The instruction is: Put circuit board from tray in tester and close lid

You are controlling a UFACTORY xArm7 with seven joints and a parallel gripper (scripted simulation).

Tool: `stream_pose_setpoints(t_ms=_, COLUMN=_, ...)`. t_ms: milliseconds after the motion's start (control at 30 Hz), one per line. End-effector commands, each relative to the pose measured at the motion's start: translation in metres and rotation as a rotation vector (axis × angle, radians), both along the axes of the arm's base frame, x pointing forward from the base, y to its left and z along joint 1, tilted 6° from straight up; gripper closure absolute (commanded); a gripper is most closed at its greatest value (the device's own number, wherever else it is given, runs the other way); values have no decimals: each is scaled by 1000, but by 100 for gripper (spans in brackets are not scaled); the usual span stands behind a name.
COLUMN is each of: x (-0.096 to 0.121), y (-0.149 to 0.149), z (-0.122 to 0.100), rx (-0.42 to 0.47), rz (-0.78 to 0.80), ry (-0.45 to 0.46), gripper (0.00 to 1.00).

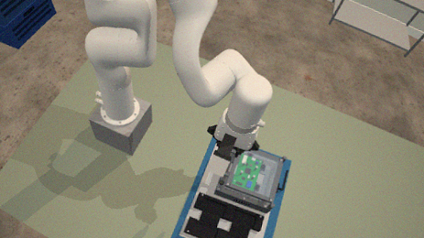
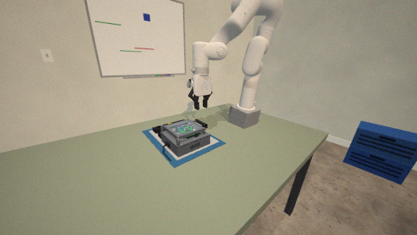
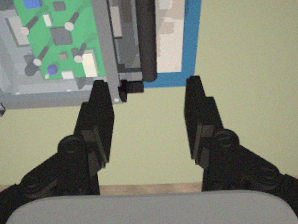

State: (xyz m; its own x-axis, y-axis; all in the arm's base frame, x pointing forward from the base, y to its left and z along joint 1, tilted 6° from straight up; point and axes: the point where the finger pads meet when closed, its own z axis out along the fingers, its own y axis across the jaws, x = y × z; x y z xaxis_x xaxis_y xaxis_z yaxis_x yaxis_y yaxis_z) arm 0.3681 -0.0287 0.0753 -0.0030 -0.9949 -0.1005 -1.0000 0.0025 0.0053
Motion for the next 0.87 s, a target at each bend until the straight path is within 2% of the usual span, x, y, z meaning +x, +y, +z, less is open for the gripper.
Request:
stream_pose_setpoints(t_ms=0, x=0, y=-1, z=6, rx=1, rz=-1, ry=-8, gripper=49)
stream_pose_setpoints(t_ms=200, x=0, y=-1, z=7, rx=1, rz=-1, ry=-8, gripper=49)
stream_pose_setpoints(t_ms=233, x=0, y=-1, z=7, rx=1, rz=-1, ry=-8, gripper=0)
stream_pose_setpoints(t_ms=833, x=0, y=-1, z=7, rx=1, rz=-1, ry=-8, gripper=0)
